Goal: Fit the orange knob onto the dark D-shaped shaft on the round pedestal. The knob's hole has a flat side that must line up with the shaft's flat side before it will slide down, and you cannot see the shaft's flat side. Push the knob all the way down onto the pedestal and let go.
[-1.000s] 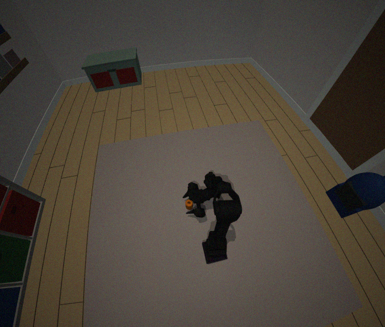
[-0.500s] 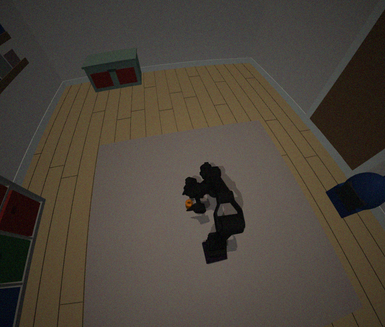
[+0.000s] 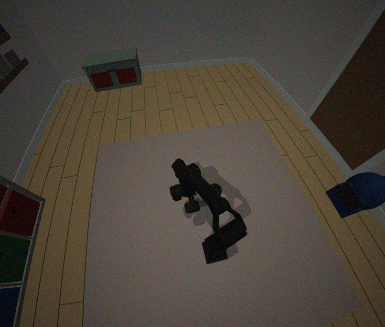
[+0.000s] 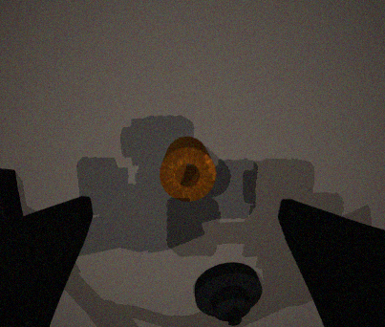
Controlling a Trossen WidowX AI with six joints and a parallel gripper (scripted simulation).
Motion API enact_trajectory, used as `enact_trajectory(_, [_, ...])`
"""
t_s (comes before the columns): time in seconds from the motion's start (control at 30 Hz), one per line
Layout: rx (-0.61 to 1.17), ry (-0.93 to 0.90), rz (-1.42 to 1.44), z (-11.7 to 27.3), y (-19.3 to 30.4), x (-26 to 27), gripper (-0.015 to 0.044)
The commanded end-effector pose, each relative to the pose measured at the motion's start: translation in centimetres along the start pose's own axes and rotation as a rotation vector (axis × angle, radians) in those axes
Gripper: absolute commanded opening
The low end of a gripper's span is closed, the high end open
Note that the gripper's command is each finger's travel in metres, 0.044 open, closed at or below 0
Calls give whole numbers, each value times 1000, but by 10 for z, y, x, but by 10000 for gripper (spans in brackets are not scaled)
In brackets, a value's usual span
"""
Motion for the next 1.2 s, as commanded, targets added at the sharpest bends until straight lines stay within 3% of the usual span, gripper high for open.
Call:
enact_trajectory(0.0, [37, 24, -11, 3, 1, -1, 440])
enact_trajectory(0.23, [36, 25, -78, 3, 1, -1, 440])
enact_trajectory(0.77, [10, 48, -1587, 2, 1, -1, 440])
enact_trajectory(1.17, [10, 48, -1607, 2, 1, -1, 440])
Point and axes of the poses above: the point midway between the two fingers, 35 mm back from their tips, its own z axis back along the fingers, its own x axis across the jaws, y = z × x, the point moved 2 cm from there along z, back along the fingers, and after that the axes turned 8 degrees about -z, right-handed, at the moved point
